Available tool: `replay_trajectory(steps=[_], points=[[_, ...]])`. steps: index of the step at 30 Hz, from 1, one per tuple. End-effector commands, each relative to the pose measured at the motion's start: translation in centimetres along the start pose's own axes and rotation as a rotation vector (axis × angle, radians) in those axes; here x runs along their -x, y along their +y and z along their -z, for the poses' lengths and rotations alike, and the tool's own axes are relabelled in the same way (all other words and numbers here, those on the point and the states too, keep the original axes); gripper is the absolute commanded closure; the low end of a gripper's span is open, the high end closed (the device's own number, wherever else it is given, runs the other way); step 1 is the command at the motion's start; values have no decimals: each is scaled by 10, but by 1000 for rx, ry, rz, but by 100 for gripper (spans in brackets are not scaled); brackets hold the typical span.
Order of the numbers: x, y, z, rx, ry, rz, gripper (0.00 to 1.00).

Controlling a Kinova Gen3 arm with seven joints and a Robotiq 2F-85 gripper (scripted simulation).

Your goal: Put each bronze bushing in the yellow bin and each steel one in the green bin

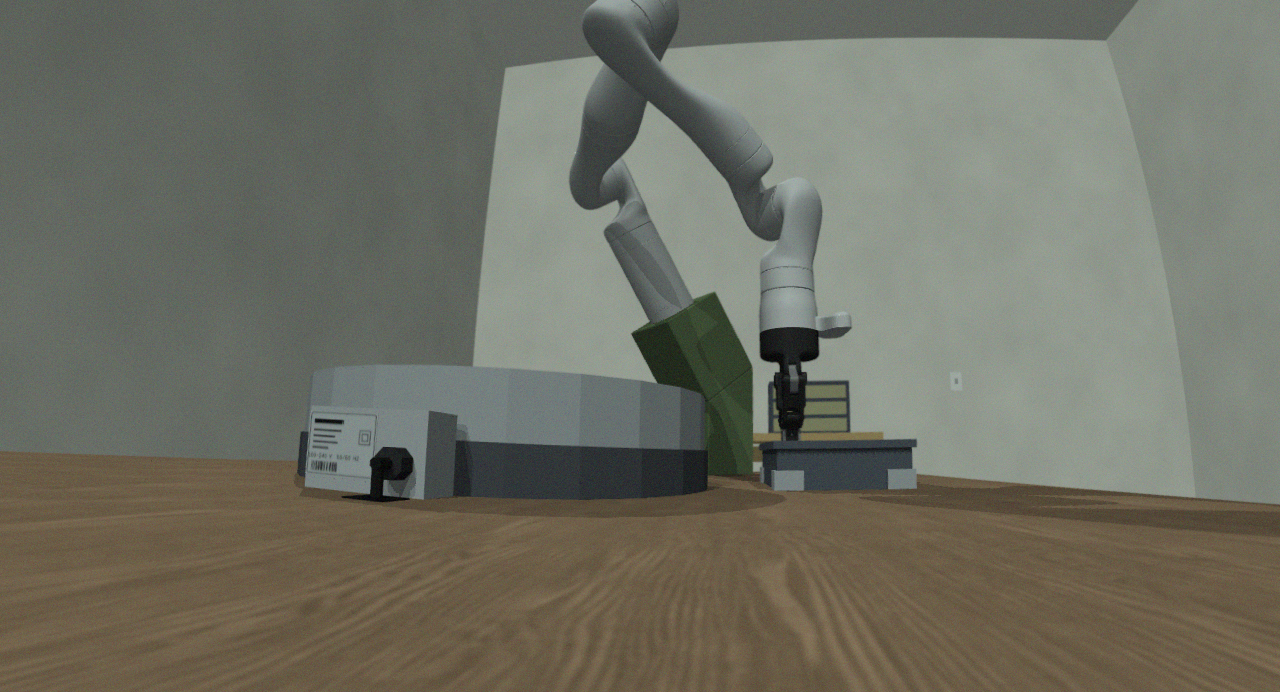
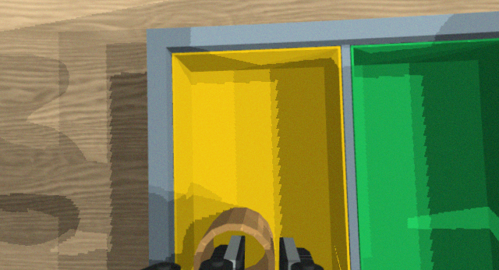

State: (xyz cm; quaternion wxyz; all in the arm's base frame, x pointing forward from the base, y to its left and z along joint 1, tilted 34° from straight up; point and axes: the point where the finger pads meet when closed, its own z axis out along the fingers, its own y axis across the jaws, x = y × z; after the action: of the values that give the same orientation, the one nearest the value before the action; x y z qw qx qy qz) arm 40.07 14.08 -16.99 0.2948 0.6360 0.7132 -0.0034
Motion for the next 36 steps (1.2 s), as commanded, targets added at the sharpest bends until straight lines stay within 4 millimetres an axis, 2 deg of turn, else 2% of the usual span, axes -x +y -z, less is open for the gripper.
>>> replay_trajectory(steps=[1,36], points=[[-1,1,1,2,2,0,81],[-1,1,12,2,2,0,81]])
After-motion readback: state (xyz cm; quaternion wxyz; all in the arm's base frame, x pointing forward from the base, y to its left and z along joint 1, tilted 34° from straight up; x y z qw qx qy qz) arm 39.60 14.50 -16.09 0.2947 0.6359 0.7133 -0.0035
